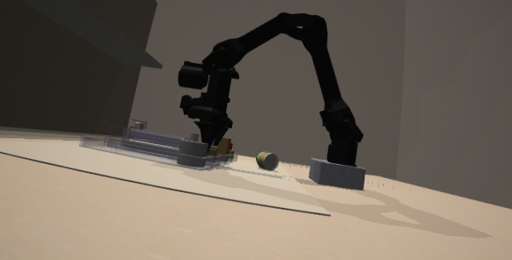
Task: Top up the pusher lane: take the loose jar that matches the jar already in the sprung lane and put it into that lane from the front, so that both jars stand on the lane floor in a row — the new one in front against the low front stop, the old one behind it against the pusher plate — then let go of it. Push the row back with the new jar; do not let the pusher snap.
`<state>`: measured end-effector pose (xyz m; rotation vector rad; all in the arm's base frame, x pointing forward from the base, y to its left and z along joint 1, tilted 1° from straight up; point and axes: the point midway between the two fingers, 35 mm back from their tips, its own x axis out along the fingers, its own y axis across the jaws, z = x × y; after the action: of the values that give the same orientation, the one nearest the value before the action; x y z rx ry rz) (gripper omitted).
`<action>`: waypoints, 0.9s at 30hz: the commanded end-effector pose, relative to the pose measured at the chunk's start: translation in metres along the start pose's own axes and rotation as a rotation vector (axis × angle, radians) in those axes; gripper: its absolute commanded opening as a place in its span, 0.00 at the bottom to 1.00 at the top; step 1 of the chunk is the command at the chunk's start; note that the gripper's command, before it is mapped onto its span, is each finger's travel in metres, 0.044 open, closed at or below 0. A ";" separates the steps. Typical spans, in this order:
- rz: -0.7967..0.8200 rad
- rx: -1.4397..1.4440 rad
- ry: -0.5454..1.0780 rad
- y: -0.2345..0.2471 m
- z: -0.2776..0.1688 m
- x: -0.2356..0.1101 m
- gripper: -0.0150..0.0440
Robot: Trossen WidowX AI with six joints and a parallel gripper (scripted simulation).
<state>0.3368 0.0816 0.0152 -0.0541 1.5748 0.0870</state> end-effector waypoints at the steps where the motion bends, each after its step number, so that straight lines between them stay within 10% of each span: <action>1: -0.001 0.000 -0.012 0.000 0.002 0.000 0.25; 27: -0.001 0.000 -0.011 0.000 -0.005 0.000 0.25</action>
<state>0.3327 0.0813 0.0151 -0.0556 1.5667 0.0890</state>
